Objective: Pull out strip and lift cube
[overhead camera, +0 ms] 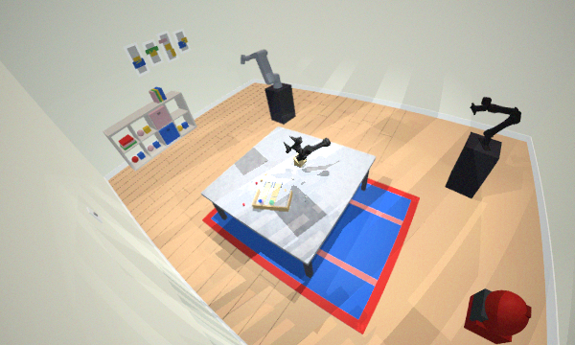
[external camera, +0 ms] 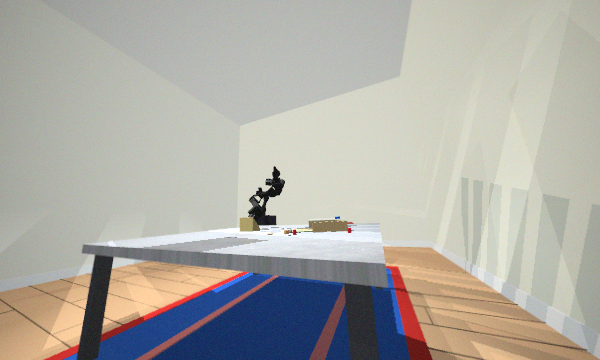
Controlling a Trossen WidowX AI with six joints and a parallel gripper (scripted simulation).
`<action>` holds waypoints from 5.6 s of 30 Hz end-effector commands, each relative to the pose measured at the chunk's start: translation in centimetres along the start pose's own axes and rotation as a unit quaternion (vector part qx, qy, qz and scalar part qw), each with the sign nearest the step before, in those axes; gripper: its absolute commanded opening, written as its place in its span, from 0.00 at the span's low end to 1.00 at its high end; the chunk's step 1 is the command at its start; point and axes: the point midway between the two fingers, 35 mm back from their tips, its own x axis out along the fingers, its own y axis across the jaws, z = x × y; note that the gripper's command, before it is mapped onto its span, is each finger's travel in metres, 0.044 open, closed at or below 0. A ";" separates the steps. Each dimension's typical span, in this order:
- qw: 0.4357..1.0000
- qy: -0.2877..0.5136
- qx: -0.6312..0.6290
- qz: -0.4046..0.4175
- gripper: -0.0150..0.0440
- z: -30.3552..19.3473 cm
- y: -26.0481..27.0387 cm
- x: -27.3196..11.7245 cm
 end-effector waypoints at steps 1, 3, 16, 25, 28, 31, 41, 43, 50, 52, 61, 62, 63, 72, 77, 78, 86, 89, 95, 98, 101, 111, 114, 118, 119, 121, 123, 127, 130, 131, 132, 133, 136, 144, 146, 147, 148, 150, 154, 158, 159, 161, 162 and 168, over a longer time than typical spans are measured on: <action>1.000 0.006 -0.010 -0.003 0.93 -0.2 -0.2 0.1; 0.994 0.051 -0.087 -0.030 0.93 -1.7 -1.7 0.6; 0.646 0.545 -0.517 -0.136 0.93 -8.0 -17.9 -2.3; 0.432 0.794 -0.427 0.010 0.93 -7.4 -20.6 -8.3; 0.427 0.800 -0.420 0.019 0.93 -7.4 -20.5 -8.4; 0.427 0.800 -0.420 0.019 0.93 -7.4 -20.5 -8.4; 0.427 0.800 -0.420 0.019 0.93 -7.4 -20.5 -8.4; 0.427 0.800 -0.420 0.019 0.93 -7.4 -20.5 -8.4; 0.427 0.800 -0.420 0.019 0.93 -7.4 -20.5 -8.4; 0.427 0.800 -0.420 0.019 0.93 -7.4 -20.5 -8.4; 0.420 0.803 -0.424 0.016 0.84 -7.7 -20.8 -8.1; 0.410 0.806 -0.427 0.013 0.80 -8.1 -21.1 -7.7; 0.398 0.809 -0.432 0.009 0.75 -8.6 -21.6 -7.2; 0.268 0.850 -0.453 -0.008 0.35 -12.2 -26.6 -5.1; 0.182 0.874 -0.450 -0.008 0.25 -13.5 -30.0 -5.1; 0.166 0.878 -0.449 -0.009 0.25 -13.6 -30.7 -5.1; 0.030 0.908 -0.417 -0.020 0.25 -13.5 -36.1 -5.4; -0.023 0.918 -0.395 -0.021 0.25 -13.0 -37.9 -5.9; -0.049 0.922 -0.382 -0.020 0.25 -12.4 -38.7 -6.3; -0.049 0.922 -0.382 -0.020 0.25 -12.4 -38.8 -6.4; -0.049 0.922 -0.383 -0.020 0.25 -12.4 -39.1 -6.7; -0.048 0.922 -0.383 -0.020 0.25 -12.2 -40.3 -7.8; -0.048 0.922 -0.383 -0.020 0.25 -12.1 -40.6 -8.2; -0.048 0.923 -0.382 -0.020 0.25 -12.0 -41.1 -8.7; -0.048 0.923 -0.382 -0.020 0.25 -12.0 -41.2 -8.8; -0.048 0.923 -0.382 -0.020 0.25 -11.9 -41.4 -9.0; -0.048 0.923 -0.382 -0.020 0.25 -11.9 -41.6 -9.3; -0.048 0.923 -0.382 -0.020 0.25 -11.8 -42.1 -9.8; -0.048 0.923 -0.382 -0.020 0.25 -11.7 -42.4 -10.1; -0.048 0.923 -0.382 -0.020 0.25 -11.7 -42.5 -10.3; -0.048 0.923 -0.382 -0.020 0.25 -11.6 -42.6 -10.4; -0.048 0.923 -0.382 -0.020 0.25 -11.6 -42.7 -10.5; -0.048 0.923 -0.382 -0.020 0.25 -11.5 -43.0 -10.9; -0.048 0.923 -0.381 -0.020 0.25 -11.3 -43.4 -11.4; -0.048 0.923 -0.381 -0.020 0.25 -11.3 -43.4 -11.4; -0.048 0.923 -0.381 -0.020 0.25 -11.3 -43.4 -11.4; -0.048 0.923 -0.381 -0.020 0.25 -11.3 -43.4 -11.4; -0.048 0.923 -0.381 -0.020 0.25 -11.3 -43.4 -11.4; -0.048 0.923 -0.381 -0.020 0.25 -11.3 -43.5 -11.4; -0.048 0.923 -0.381 -0.020 0.25 -11.3 -43.5 -11.5; -0.048 0.923 -0.381 -0.020 0.25 -11.3 -43.5 -11.5; -0.048 0.923 -0.381 -0.020 0.25 -11.3 -43.5 -11.5; -0.048 0.923 -0.381 -0.020 0.25 -11.3 -43.5 -11.5; -0.048 0.923 -0.381 -0.020 0.25 -11.3 -43.6 -11.5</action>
